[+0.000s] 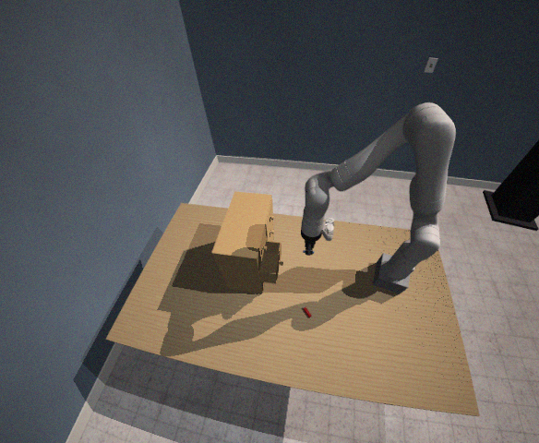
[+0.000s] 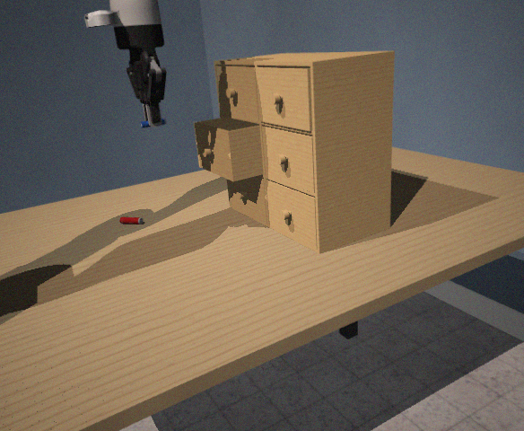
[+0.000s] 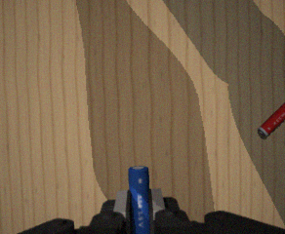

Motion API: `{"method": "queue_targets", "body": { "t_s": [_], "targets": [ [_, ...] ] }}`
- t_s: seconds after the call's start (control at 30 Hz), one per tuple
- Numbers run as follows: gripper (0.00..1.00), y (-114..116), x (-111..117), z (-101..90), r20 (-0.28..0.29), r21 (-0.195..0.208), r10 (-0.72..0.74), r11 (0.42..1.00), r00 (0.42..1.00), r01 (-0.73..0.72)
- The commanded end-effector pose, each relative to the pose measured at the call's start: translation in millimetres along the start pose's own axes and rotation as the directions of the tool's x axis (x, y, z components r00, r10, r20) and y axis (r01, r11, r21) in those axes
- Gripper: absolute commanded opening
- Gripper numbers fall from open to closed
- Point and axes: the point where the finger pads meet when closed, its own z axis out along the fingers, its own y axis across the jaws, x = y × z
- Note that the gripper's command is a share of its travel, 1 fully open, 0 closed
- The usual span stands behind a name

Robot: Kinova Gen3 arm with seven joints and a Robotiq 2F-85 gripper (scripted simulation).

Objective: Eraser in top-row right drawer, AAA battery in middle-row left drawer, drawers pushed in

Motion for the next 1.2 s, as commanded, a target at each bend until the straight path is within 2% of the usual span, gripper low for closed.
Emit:
{"method": "queue_targets", "body": {
  "t_s": [0.0, 0.57, 0.9, 1.17],
  "targets": [
    [0.05, -0.1, -0.7, -1.3, 0.003, 0.0, 0.0, 1.0, 1.0, 0.0],
    [0.05, -0.2, -0.6, -1.2, 0.019, 0.001, 0.0, 1.0, 1.0, 0.0],
    [0.05, -0.1, -0.1, -1.1, 0.047, 0.0, 0.0, 1.0, 0.999, 0.0],
    [0.05, -0.1, 0.5, -0.9, 0.094, 0.0, 0.0, 1.0, 0.996, 0.0]
  ]
}}
